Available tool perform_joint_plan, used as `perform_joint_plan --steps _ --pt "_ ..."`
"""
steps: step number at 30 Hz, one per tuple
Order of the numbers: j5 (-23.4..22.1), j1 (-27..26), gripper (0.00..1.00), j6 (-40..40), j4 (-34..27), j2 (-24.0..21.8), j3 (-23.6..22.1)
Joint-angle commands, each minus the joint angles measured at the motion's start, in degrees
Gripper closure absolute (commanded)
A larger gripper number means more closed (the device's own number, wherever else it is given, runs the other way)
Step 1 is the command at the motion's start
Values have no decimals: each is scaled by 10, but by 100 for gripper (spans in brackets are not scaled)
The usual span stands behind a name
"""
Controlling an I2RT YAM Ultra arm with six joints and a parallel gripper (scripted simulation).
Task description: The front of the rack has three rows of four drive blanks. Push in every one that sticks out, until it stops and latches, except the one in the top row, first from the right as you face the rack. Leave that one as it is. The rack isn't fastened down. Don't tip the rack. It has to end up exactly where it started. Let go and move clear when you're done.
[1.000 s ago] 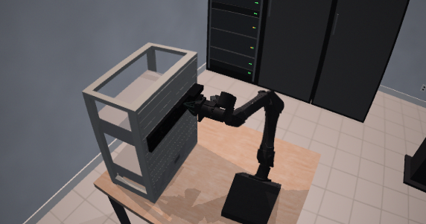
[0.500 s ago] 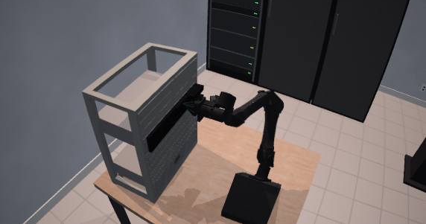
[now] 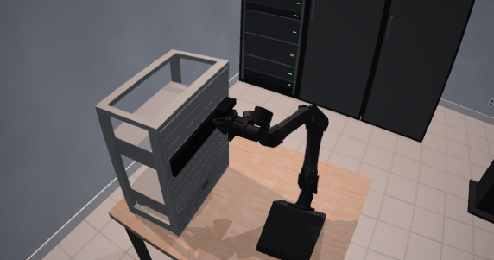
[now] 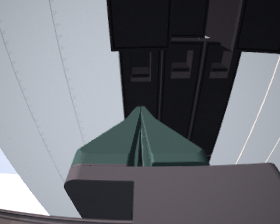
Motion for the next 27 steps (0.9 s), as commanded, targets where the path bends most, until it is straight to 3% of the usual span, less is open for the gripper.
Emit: perform_joint_plan --steps 1,27 --pt "-31 -9 100 -7 -15 19 17" --pt "-37 -15 100 -7 -14 30 27"
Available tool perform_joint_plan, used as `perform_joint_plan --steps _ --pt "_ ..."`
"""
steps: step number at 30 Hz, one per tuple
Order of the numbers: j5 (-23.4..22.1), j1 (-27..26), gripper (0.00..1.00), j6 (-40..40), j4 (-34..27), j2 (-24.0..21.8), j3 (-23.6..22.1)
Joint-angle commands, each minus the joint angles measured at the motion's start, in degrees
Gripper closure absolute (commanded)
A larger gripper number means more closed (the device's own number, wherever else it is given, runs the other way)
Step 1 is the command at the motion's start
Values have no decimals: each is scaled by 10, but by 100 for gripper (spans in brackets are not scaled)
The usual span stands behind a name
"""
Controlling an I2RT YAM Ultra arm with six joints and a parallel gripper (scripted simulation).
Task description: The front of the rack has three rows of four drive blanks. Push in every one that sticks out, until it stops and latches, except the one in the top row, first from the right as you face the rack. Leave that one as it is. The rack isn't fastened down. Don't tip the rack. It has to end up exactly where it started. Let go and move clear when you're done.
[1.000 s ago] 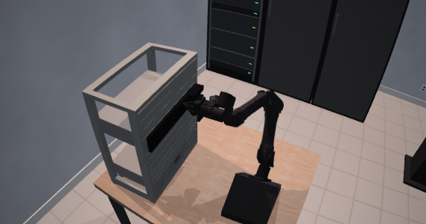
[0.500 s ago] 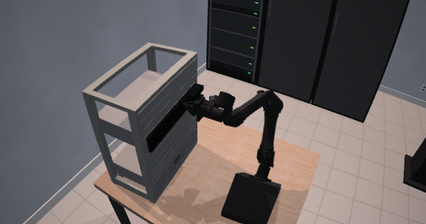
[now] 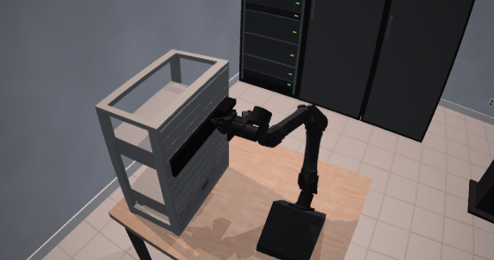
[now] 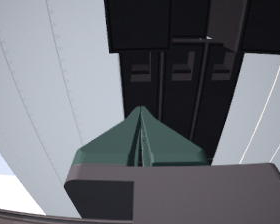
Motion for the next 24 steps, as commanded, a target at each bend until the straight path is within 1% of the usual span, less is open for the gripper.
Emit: perform_joint_plan --steps 1,21,23,24 --pt "-35 -11 100 -7 -19 21 20" --pt "-34 -10 100 -7 -19 20 19" --pt "-30 -6 100 -7 -17 16 14" --pt "-27 9 100 -7 -17 11 -17"
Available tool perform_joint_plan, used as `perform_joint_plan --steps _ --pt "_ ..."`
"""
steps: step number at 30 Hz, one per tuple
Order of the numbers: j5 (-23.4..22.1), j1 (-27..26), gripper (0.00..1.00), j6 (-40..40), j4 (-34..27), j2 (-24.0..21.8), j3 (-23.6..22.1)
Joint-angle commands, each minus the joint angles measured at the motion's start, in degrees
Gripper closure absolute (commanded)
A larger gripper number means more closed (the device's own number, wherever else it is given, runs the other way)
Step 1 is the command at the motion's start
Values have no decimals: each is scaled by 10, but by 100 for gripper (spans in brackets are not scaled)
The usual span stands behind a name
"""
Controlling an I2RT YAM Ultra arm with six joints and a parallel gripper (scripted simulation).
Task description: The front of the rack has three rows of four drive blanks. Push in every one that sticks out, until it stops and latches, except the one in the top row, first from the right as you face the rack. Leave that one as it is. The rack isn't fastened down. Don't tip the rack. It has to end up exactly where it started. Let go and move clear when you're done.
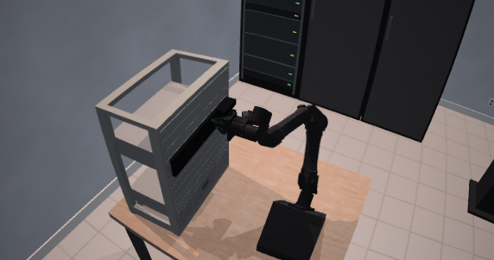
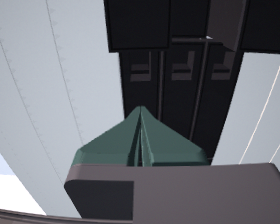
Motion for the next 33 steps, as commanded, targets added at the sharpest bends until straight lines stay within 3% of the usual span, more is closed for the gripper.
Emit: perform_joint_plan --steps 1,9,16,20,28,33 --pt "-21 14 100 -8 -15 -13 -21" --pt "66 95 100 1 12 -87 -113" --pt "112 140 100 2 3 -119 -147" --pt "118 146 100 2 2 -124 -135" --pt "107 131 100 0 -5 -137 -160" --pt "93 115 100 -4 -19 -180 -184"
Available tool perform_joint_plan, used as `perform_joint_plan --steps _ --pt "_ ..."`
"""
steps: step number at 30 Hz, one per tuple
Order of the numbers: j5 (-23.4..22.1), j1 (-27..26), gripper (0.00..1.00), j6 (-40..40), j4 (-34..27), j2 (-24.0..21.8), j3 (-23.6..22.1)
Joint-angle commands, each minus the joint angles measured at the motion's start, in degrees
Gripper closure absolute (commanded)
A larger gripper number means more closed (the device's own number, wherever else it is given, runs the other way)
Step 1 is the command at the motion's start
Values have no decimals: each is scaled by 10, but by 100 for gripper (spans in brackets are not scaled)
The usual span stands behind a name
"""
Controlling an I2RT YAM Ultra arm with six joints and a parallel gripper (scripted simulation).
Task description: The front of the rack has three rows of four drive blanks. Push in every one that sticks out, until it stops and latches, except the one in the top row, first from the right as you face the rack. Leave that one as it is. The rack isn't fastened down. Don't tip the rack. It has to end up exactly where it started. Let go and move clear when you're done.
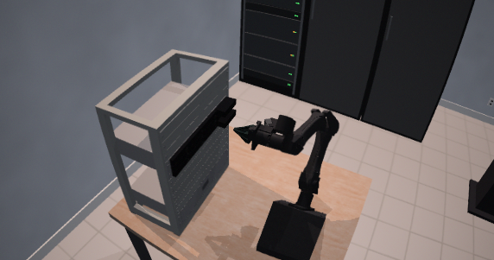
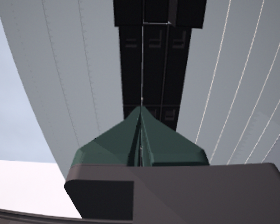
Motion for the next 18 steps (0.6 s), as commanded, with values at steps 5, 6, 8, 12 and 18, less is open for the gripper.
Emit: perform_joint_plan --steps 5,6,8,12,18 --pt "-39 -36 100 -11 -46 -98 -49" --pt "-45 -42 100 -11 -54 -114 -56" --pt "-58 -56 100 -12 -72 -147 -68" --pt "-72 -72 100 -13 -92 -179 -79" --pt "-119 -118 100 -14 -162 -268 -81"
